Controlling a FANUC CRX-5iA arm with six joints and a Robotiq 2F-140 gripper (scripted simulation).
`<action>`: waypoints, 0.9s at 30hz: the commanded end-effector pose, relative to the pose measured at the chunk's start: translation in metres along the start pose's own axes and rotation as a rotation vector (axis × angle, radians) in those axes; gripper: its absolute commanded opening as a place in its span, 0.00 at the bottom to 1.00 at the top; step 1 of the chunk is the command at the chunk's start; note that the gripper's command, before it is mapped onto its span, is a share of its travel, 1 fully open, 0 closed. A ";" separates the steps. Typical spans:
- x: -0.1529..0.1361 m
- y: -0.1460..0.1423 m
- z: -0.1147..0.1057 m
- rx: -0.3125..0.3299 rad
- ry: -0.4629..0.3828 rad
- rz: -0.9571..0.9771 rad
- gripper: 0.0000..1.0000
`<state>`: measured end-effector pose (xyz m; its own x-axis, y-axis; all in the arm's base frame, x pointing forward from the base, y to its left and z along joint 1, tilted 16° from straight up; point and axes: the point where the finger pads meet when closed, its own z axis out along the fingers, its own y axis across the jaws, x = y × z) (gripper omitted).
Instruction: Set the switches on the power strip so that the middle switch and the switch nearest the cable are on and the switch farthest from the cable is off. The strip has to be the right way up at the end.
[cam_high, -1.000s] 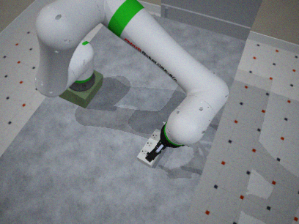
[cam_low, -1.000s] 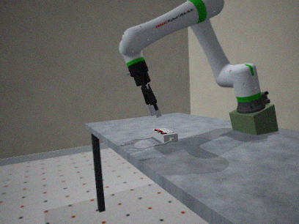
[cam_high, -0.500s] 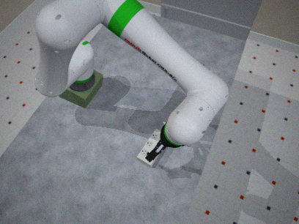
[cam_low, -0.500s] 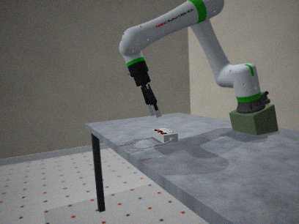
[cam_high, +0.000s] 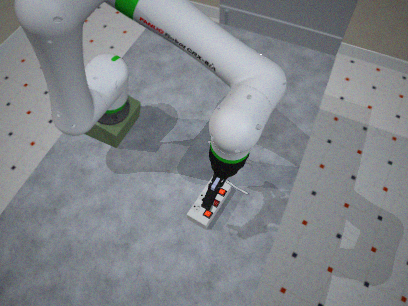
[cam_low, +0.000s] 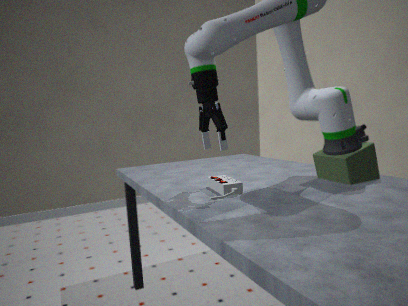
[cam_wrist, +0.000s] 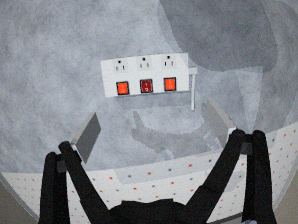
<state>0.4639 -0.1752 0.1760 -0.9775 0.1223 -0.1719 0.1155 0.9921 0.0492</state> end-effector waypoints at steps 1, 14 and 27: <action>0.004 0.006 -0.012 0.044 -0.098 -0.072 1.00; 0.004 0.006 -0.012 0.044 -0.098 -0.072 1.00; 0.003 -0.004 -0.003 0.056 -0.091 -0.326 1.00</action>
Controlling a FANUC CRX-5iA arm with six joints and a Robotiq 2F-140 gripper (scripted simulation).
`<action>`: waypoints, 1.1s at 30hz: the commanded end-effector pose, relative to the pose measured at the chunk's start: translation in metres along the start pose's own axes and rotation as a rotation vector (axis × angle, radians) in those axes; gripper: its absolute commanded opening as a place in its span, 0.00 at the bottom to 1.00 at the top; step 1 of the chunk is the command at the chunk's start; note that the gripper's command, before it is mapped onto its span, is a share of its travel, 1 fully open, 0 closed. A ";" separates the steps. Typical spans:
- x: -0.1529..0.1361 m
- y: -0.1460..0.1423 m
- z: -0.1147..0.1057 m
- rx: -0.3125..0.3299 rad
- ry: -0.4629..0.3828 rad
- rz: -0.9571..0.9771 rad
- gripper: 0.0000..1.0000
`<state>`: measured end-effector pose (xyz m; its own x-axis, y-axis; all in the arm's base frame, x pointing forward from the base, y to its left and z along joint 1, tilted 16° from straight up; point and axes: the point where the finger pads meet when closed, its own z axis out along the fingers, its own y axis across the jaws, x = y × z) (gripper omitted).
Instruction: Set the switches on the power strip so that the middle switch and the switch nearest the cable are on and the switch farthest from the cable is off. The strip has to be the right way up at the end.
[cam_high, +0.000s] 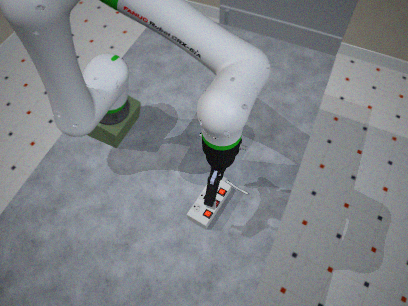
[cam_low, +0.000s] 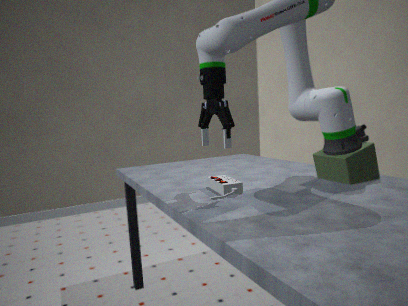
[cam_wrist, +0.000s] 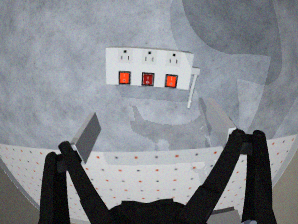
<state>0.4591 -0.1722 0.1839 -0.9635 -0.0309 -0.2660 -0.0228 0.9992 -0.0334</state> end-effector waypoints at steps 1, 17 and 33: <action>0.001 -0.009 0.008 -0.003 -0.001 -0.245 1.00; 0.010 -0.049 0.046 0.030 0.016 -0.925 1.00; 0.011 -0.051 0.048 -0.001 -0.002 -1.353 0.00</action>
